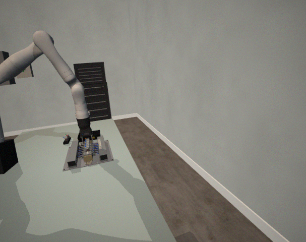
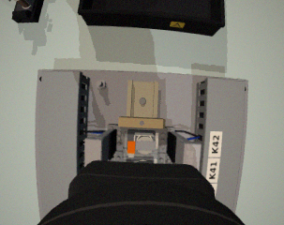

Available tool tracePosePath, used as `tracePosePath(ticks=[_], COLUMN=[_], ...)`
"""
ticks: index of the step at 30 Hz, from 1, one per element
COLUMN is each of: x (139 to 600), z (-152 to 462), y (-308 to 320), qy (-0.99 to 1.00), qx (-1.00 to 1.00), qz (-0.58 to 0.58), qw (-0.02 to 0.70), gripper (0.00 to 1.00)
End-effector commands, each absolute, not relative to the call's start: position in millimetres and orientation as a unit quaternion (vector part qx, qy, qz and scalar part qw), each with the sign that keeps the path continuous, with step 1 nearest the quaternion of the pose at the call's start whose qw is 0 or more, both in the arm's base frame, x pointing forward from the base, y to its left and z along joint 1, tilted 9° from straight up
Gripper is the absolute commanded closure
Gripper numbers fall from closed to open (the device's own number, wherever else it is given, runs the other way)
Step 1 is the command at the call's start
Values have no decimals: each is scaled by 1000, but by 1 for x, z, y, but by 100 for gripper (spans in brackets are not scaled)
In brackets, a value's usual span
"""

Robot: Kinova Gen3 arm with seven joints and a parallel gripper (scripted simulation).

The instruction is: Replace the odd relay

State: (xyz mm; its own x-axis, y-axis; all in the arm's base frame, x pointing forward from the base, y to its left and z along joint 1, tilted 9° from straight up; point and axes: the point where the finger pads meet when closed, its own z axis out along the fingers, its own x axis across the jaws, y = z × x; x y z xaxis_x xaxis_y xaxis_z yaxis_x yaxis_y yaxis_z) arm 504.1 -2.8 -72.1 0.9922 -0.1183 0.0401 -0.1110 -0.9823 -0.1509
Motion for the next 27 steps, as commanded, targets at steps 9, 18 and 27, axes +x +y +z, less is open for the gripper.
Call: tracePosePath(ticks=[9,18,27], x=[504,503,503], z=[-74,-74,-73], y=[-2,-2,-2], qy=[58,57,57], qx=[-995,-995,-995], qz=[-24,-24,-23], qw=[74,75,75], gripper=[0,0,0])
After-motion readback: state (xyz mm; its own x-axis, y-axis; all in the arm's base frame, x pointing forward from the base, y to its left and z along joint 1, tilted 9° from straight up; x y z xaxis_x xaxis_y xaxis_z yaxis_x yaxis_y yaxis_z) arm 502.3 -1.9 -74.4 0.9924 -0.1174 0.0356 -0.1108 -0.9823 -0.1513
